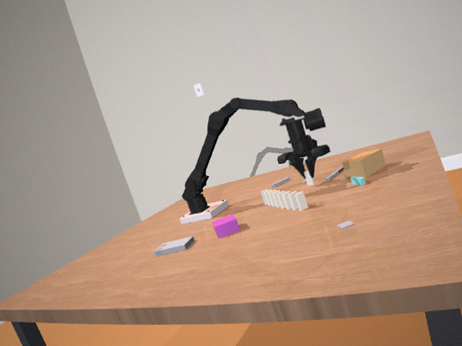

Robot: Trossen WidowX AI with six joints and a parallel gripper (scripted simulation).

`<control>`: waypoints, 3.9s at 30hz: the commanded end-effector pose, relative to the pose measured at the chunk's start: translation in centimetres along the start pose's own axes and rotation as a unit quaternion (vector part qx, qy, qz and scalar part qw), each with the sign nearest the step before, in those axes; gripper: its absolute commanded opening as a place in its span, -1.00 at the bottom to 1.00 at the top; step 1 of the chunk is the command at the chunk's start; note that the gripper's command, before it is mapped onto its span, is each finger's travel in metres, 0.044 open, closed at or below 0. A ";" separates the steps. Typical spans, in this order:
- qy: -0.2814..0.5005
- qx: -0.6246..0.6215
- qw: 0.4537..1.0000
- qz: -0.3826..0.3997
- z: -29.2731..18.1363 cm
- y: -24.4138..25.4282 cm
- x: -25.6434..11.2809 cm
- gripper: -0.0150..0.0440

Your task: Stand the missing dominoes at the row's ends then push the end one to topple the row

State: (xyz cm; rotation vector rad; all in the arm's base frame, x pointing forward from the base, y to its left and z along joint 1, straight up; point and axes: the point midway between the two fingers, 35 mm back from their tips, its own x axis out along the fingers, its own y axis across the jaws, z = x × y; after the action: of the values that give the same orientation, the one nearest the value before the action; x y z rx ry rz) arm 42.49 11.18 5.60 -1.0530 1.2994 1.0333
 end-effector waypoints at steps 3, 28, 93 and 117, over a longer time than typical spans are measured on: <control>-0.007 -0.001 1.000 -0.011 0.2 -0.4 -6.6 -0.13; -0.006 0.738 0.674 -0.003 -10.0 9.9 -12.7 -0.13; -0.003 0.861 0.509 -0.001 -12.0 13.0 1.1 -0.13; -0.006 0.858 0.513 -0.003 -11.9 12.1 -7.0 1.00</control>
State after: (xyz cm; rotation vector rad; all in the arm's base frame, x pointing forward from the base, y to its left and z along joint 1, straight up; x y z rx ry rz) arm 27.51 2.28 7.97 0.5574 1.4942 -0.5703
